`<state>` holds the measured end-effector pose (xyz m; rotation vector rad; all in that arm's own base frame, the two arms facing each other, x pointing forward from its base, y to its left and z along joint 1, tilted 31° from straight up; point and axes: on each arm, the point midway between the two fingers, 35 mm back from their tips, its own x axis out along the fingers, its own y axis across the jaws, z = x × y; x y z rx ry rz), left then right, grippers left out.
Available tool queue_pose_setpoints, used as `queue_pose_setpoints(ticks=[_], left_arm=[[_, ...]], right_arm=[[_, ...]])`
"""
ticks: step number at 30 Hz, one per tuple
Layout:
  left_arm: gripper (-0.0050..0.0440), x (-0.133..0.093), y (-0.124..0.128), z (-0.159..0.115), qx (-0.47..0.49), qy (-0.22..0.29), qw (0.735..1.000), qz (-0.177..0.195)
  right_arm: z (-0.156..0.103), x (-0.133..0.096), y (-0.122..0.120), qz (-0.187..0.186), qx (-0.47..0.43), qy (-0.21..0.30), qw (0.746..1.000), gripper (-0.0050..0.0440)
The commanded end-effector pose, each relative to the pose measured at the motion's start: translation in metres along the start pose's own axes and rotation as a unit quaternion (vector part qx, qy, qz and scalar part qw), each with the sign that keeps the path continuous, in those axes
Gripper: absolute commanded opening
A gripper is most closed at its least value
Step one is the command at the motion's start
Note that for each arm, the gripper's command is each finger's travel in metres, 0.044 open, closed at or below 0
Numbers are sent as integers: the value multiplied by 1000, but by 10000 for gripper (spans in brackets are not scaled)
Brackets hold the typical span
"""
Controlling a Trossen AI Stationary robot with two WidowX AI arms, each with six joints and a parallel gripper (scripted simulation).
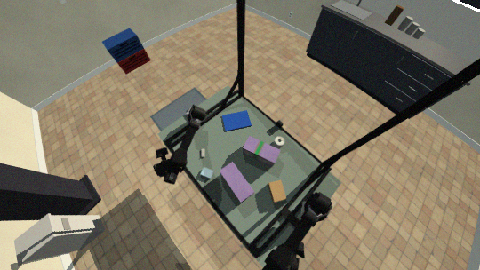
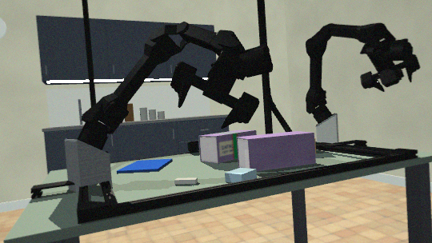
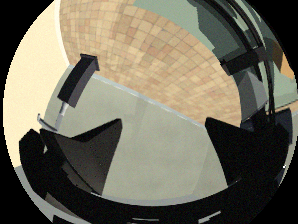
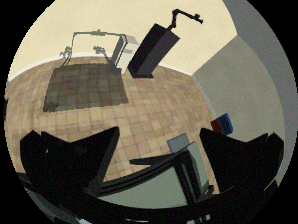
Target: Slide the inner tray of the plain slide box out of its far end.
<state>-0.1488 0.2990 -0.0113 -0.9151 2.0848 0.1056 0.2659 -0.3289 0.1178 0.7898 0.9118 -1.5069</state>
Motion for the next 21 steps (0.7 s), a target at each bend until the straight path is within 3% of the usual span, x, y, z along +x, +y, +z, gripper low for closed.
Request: queue_pose_setpoints(ticks=[1, 3, 7, 10, 17, 19, 21], left_arm=[[440, 0, 0, 0, 0, 0, 1000, 0], [416, -1, 0, 2, 1, -3, 1000, 1], [320, -27, -9, 33, 16, -52, 998, 13], [296, -36, -13, 43, 22, -70, 997, 17], [176, -67, -29, 79, 48, -128, 990, 28], [176, -67, -29, 79, 48, -128, 990, 28], [128, -79, -37, 92, 60, -150, 986, 31]], right_arm=[[0, 0, 0, 0, 0, 0, 1000, 440], [-1, -1, 2, 4, -1, -1, 1000, 416], [-19, -16, 31, 91, -31, -17, 995, 320], [-28, -21, 38, 116, -45, -17, 992, 296], [-53, -44, 65, 214, -88, -36, 972, 176], [-53, -44, 65, 214, -88, -36, 972, 176], [-59, -56, 78, 260, -99, -54, 959, 128]])
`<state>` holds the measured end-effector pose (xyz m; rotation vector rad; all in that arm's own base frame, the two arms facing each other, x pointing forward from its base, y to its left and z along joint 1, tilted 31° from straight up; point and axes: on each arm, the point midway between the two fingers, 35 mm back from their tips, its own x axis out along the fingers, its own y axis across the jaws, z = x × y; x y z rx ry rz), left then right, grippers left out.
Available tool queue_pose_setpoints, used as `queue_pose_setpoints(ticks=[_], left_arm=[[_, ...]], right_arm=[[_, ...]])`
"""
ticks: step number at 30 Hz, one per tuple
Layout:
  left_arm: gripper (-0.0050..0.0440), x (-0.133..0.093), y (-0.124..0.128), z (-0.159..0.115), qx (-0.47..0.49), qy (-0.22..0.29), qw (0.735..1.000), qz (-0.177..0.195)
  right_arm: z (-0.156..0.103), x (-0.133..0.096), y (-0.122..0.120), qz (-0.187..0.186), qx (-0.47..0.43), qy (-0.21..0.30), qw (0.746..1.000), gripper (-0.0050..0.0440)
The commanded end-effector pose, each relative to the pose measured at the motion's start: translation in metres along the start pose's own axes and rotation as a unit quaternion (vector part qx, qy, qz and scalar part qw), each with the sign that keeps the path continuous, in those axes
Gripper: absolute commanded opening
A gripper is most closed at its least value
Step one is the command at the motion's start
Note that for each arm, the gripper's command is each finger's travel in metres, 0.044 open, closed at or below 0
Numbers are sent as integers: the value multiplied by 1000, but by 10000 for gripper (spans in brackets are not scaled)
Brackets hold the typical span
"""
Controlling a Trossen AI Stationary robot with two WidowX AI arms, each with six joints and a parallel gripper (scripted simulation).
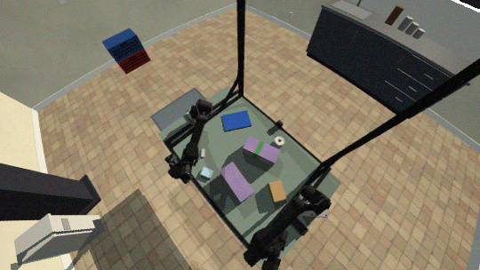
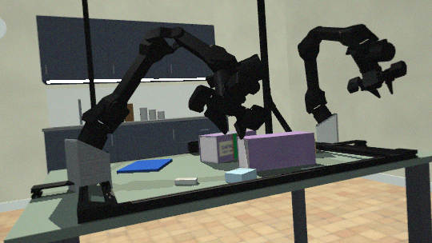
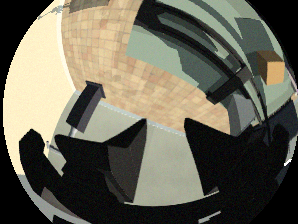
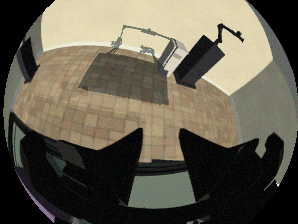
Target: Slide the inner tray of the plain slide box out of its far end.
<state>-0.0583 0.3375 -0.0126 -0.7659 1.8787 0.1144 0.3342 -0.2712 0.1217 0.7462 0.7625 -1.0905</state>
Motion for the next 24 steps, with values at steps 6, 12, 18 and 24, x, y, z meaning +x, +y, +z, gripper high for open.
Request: queue_pose_setpoints(ticks=[6, 12, 18, 24], left_arm=[[32, -36, -19, 53, 34, -80, 996, 17], [0, -55, -37, 84, 63, -123, 990, 19], [0, -69, -53, 107, 87, -157, 984, 17], [0, -87, -75, 133, 118, -195, 974, 14]], right_arm=[[-24, -26, 46, 137, -58, -39, 988, 32], [-41, -45, 69, 213, -96, -61, 970, 0], [-55, -64, 85, 274, -126, -83, 950, 0], [-75, -86, 99, 340, -163, -105, 920, 0]])
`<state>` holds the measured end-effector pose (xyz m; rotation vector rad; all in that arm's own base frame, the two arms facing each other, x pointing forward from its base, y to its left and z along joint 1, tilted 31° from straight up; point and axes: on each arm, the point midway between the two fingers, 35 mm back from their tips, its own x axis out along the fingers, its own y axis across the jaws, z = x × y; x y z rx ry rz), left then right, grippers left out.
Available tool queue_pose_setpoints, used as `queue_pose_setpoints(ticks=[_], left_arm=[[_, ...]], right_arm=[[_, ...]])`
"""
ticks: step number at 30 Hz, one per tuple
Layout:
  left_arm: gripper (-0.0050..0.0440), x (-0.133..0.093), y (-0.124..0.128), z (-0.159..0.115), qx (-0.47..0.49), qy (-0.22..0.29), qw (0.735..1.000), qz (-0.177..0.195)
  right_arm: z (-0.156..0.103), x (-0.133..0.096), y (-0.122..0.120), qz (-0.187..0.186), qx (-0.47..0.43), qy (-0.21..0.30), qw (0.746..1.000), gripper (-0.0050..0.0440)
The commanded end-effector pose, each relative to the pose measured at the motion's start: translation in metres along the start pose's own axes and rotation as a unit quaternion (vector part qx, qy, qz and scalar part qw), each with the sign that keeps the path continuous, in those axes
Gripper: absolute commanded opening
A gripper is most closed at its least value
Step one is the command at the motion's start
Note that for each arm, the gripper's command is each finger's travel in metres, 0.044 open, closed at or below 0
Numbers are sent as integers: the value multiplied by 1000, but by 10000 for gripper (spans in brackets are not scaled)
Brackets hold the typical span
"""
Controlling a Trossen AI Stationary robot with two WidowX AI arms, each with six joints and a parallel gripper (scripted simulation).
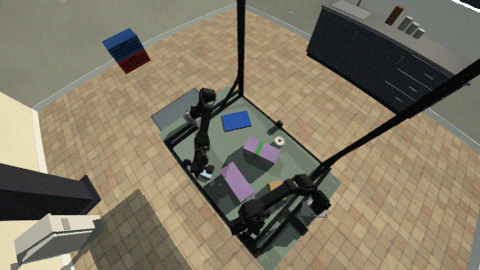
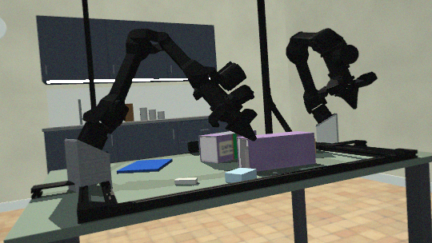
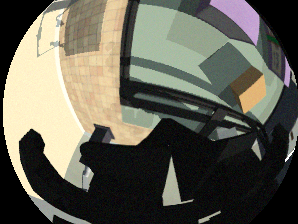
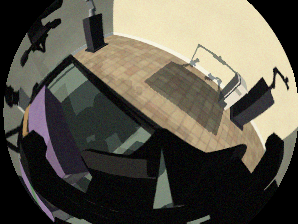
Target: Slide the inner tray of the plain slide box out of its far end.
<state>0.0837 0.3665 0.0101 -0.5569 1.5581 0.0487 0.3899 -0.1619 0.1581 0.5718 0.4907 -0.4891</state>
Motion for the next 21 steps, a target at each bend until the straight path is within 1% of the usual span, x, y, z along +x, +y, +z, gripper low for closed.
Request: queue_pose_setpoints(ticks=[1, 2, 3, 6, 9, 10, 11, 12, 13, 14, 15, 18, 19, 20, 21], left_arm=[[0, -15, -14, 35, 26, -45, 999, 6], [0, -15, -14, 36, 27, -46, 999, 6], [0, -17, -18, 42, 33, -53, 998, 5], [0, -22, -31, 63, 54, -78, 996, -1], [0, -23, -32, 64, 55, -79, 995, -1], [0, -24, -36, 70, 61, -86, 994, -3], [0, -27, -44, 81, 73, -100, 992, -7], [0, -28, -44, 82, 74, -101, 992, -8], [0, -31, -53, 93, 86, -114, 990, -12], [0, -31, -54, 94, 87, -115, 989, -12], [0, -33, -60, 101, 96, -125, 987, -16], [0, -39, -76, 119, 117, -147, 982, -25], [0, -40, -77, 120, 120, -149, 981, -26], [0, -41, -82, 126, 126, -156, 979, -29], [0, -43, -88, 131, 133, -162, 977, -32]], right_arm=[[-11, -15, 28, 71, -38, -23, 996, 0], [-12, -15, 28, 72, -39, -23, 996, 0], [-9, -19, 36, 90, -47, -38, 994, 0], [-21, -29, 51, 131, -73, -46, 988, 0], [-21, -30, 52, 133, -74, -46, 987, 0], [-18, -35, 59, 152, -83, -64, 983, 0], [-23, -42, 68, 177, -97, -74, 977, 0], [-23, -43, 69, 178, -98, -75, 976, 0], [-31, -49, 75, 199, -112, -77, 970, 0], [-32, -50, 76, 201, -114, -77, 970, 0], [-33, -57, 83, 221, -124, -91, 963, 0], [-45, -70, 94, 258, -148, -101, 949, 0], [-47, -72, 95, 262, -151, -101, 948, 0], [-46, -79, 101, 278, -159, -118, 940, 0], [-49, -84, 104, 290, -167, -123, 934, 0]])
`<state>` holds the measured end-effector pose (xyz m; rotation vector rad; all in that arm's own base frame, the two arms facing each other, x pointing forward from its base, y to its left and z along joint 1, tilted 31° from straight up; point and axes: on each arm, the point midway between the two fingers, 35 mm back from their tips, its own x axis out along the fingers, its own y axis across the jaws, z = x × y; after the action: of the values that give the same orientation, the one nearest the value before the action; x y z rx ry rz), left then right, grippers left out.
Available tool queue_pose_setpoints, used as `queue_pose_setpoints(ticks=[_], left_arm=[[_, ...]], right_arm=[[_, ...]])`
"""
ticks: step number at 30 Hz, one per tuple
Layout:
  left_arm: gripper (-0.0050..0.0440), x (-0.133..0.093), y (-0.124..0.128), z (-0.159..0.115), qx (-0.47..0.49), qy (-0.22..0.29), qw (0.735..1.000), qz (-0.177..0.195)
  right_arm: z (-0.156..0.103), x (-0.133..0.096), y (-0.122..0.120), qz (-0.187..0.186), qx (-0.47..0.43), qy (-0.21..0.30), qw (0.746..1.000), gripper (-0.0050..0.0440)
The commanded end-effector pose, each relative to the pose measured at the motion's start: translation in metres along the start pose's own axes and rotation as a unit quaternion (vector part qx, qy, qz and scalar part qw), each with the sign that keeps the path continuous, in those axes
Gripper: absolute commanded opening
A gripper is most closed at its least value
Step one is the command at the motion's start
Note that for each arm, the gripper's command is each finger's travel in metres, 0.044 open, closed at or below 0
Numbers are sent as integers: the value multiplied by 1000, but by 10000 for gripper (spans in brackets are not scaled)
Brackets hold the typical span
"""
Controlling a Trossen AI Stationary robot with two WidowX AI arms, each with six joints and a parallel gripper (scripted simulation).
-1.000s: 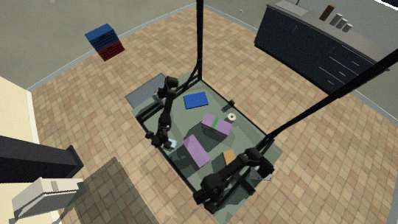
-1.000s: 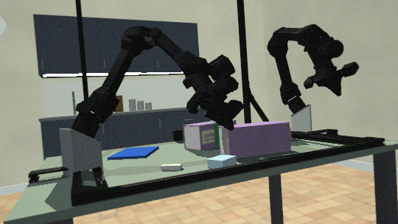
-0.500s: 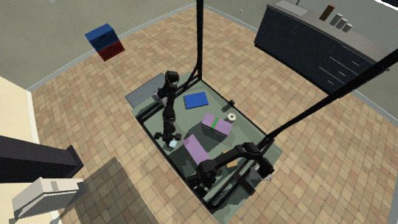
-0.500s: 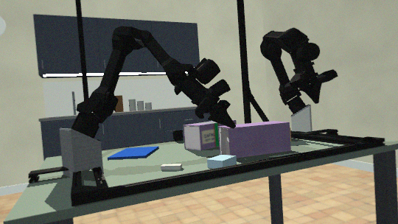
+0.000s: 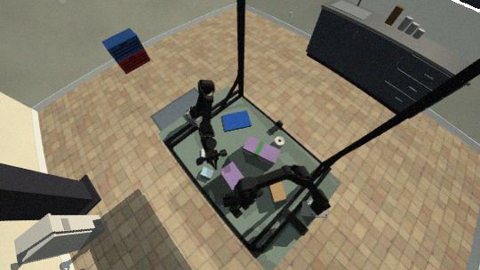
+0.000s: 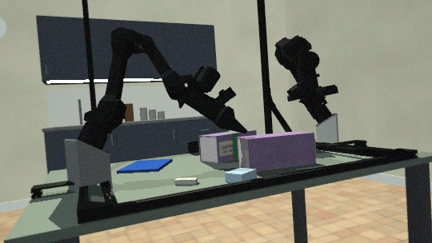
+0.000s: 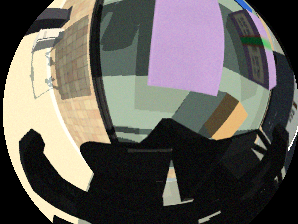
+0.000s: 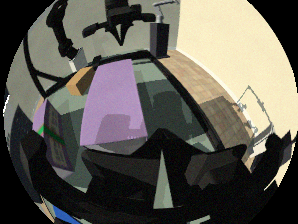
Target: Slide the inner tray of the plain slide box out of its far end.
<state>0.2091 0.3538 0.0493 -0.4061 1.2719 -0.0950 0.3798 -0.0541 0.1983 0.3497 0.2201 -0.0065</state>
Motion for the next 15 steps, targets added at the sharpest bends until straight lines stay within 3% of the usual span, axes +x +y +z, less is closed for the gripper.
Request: queue_pose_setpoints(ticks=[1, 8, 15], left_arm=[[0, -7, -17, 35, 31, -40, 999, -4], [0, -8, -32, 56, 54, -63, 996, -16], [0, -8, -32, 56, 54, -63, 996, -16]], right_arm=[[-2, -16, 31, 65, -40, -35, 996, 0], [-4, -28, 52, 109, -70, -63, 990, 0], [-4, -28, 52, 109, -70, -63, 990, 0]])
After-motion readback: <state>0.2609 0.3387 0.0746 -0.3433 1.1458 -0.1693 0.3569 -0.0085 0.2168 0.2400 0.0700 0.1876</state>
